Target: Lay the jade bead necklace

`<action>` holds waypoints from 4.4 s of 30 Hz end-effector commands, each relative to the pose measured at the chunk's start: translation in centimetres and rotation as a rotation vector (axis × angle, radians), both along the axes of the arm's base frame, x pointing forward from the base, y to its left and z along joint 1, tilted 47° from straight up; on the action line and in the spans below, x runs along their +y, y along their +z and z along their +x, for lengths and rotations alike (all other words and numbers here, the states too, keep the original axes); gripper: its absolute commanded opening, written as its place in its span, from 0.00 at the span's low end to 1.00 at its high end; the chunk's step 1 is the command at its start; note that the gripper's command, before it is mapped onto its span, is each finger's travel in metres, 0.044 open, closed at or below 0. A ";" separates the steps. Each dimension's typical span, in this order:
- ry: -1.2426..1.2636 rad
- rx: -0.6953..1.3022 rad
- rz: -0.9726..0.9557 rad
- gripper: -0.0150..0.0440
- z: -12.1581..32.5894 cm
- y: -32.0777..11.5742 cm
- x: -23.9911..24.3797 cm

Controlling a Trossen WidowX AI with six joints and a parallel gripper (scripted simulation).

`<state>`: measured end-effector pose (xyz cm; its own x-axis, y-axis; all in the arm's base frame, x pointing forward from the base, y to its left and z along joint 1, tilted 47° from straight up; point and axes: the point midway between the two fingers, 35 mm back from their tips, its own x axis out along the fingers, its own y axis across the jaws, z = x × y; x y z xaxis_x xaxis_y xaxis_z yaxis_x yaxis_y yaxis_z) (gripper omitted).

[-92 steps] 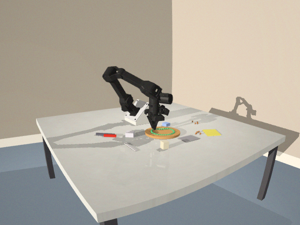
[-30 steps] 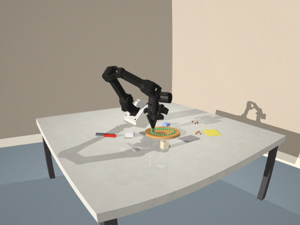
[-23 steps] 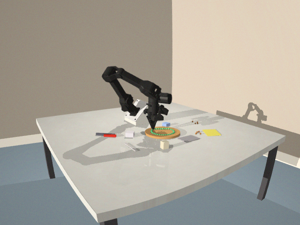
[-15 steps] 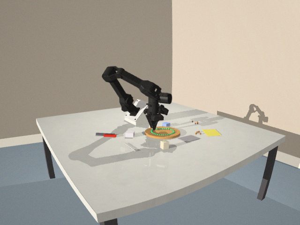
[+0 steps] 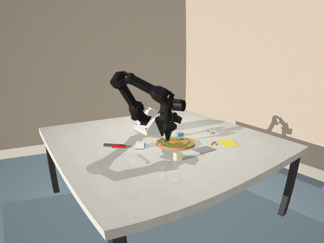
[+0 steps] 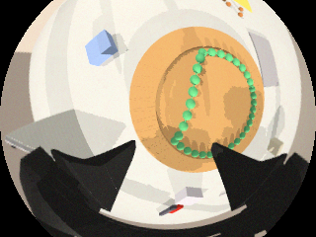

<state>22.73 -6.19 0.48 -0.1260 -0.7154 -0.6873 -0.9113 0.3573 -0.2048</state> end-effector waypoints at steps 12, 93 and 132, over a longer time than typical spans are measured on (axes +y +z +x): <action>-0.016 -0.017 0.001 0.91 0.4 -0.1 0.4; -0.266 -0.279 -0.034 0.25 5.6 -6.3 4.5; -0.260 -0.273 -0.040 0.25 5.2 -6.9 5.0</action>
